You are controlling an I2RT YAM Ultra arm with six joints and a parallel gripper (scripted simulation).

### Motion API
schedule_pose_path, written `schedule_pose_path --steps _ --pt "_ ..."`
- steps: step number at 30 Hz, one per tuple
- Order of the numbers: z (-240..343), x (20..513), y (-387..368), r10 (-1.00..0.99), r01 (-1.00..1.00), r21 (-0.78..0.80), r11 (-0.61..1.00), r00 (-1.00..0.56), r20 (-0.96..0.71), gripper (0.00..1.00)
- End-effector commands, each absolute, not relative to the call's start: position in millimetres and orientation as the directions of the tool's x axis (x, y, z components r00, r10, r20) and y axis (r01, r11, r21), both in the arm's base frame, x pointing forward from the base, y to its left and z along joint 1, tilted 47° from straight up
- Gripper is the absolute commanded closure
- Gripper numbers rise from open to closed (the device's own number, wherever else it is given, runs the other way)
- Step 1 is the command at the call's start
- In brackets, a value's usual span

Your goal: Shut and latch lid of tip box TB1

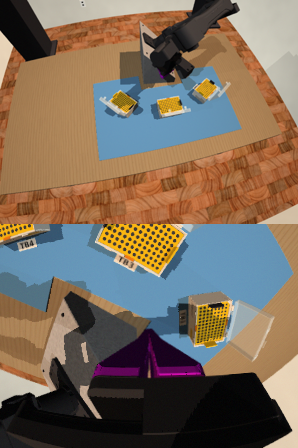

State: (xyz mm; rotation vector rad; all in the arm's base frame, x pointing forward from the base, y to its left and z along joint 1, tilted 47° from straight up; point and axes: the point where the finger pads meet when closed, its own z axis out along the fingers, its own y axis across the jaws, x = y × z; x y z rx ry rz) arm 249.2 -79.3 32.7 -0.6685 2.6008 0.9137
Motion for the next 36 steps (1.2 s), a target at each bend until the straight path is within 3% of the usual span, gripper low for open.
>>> schedule_pose_path --steps 1,36 --pt "31 251 -84 -0.387 -0.649 0.495 0.578 -0.752 -0.534 1.00" --pt "-82 296 -180 -0.387 -0.649 0.493 0.580 -0.751 -0.534 1.00"
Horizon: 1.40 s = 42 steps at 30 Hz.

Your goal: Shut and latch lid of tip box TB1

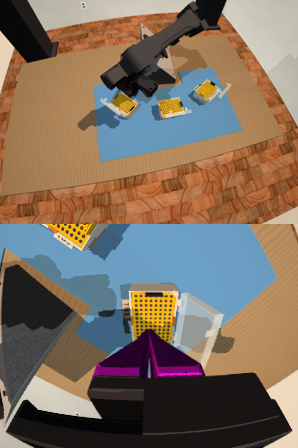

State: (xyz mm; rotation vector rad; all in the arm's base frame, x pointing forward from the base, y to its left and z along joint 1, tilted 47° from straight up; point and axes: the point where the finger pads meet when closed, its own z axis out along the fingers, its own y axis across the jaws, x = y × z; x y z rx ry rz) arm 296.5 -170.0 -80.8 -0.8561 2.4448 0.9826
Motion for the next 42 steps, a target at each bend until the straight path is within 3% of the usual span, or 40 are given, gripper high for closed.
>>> schedule_pose_path --steps 1,31,42 --pt "-86 298 -183 -0.387 -0.649 0.493 0.580 -0.751 -0.534 1.00" --pt "-184 335 -259 -0.388 -0.649 0.501 0.572 -0.753 -0.532 1.00" --pt "-185 336 -260 -0.388 -0.649 0.501 0.572 -0.753 -0.532 1.00"
